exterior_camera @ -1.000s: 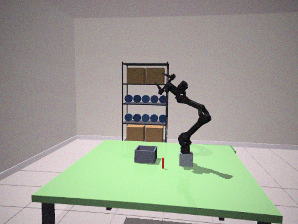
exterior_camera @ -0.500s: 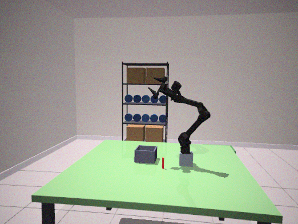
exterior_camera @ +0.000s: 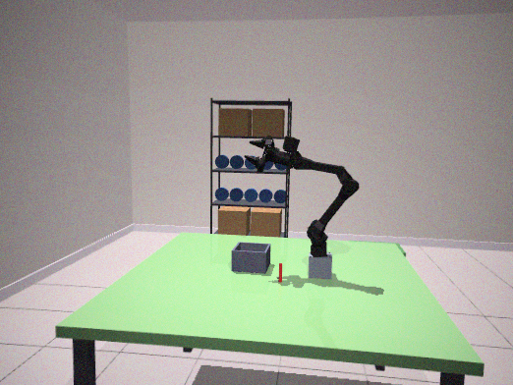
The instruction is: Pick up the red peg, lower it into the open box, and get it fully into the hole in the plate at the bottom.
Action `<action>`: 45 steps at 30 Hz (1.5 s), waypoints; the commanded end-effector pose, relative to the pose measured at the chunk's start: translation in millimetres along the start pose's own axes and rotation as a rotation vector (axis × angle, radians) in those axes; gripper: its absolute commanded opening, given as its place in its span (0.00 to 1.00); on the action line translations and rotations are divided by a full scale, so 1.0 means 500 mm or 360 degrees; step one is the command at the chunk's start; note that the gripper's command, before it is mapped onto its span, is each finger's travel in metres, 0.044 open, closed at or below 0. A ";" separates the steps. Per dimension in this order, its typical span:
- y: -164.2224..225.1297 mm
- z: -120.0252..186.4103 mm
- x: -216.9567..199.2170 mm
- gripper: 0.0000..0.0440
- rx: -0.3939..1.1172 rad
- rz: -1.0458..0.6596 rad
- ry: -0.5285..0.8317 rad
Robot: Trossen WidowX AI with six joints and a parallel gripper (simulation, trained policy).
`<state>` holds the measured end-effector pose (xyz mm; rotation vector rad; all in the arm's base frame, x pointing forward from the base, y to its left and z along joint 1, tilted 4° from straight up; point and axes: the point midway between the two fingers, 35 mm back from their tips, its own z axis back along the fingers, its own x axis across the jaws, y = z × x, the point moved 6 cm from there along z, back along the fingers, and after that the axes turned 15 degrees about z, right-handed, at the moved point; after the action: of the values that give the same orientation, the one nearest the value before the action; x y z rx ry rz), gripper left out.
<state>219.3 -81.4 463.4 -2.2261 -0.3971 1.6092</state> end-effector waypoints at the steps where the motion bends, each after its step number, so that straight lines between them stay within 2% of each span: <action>1: 0.010 -0.017 0.030 1.00 0.0061 -0.0150 -0.0094; 13: 0.022 -0.052 0.148 1.00 0.0303 -0.0649 -0.0431; 23: 0.019 -0.056 0.259 1.00 0.0595 -0.1006 -0.0708; 34: 0.012 -0.029 0.382 1.00 0.1024 -0.1316 -0.0971; 45: 0.004 0.032 0.492 1.00 0.1565 -0.1515 -0.1138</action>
<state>284.1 19.1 264.8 -0.6094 -0.6088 1.4781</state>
